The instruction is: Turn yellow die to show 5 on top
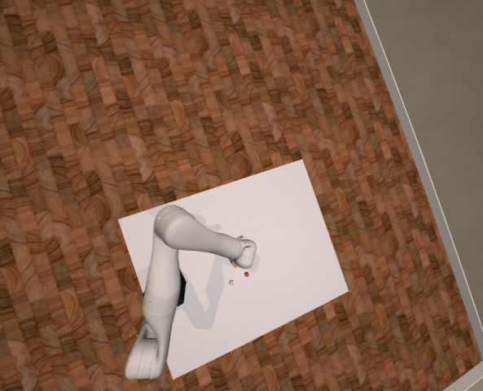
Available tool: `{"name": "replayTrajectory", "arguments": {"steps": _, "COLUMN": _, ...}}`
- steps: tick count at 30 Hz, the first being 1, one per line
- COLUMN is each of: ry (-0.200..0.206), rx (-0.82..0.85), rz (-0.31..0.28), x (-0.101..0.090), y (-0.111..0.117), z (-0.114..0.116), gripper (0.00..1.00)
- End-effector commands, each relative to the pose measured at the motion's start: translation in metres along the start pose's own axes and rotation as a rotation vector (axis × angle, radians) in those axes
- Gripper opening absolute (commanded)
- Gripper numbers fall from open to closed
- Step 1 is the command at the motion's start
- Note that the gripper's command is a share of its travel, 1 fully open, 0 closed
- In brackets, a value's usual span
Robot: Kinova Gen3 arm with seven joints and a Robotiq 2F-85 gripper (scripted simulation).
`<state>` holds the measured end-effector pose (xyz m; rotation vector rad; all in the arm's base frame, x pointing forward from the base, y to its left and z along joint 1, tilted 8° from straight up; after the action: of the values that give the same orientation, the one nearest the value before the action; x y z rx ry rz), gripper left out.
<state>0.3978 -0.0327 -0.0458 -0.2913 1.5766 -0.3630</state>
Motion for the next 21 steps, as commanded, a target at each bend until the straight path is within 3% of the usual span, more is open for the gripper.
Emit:
{"name": "replayTrajectory", "arguments": {"steps": 1, "ry": 0.0, "rx": -0.005, "rz": -0.008, "x": 0.0, "y": 0.002, "z": 0.0, "gripper": 0.35}}
{"name": "replayTrajectory", "arguments": {"steps": 21, "ry": 0.017, "rx": -0.006, "rz": -0.193, "x": 0.002, "y": 0.015, "z": 0.001, "gripper": 0.35}}
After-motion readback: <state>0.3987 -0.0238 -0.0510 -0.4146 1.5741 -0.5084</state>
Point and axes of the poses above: the point where the finger pads meet when closed, its own x axis out along the fingers, its own z axis across the jaws, y = z × x, the point moved 5 cm from there along -x, back along the fingers, and after that the axes turned 4 degrees about -x, right-handed, at the moved point
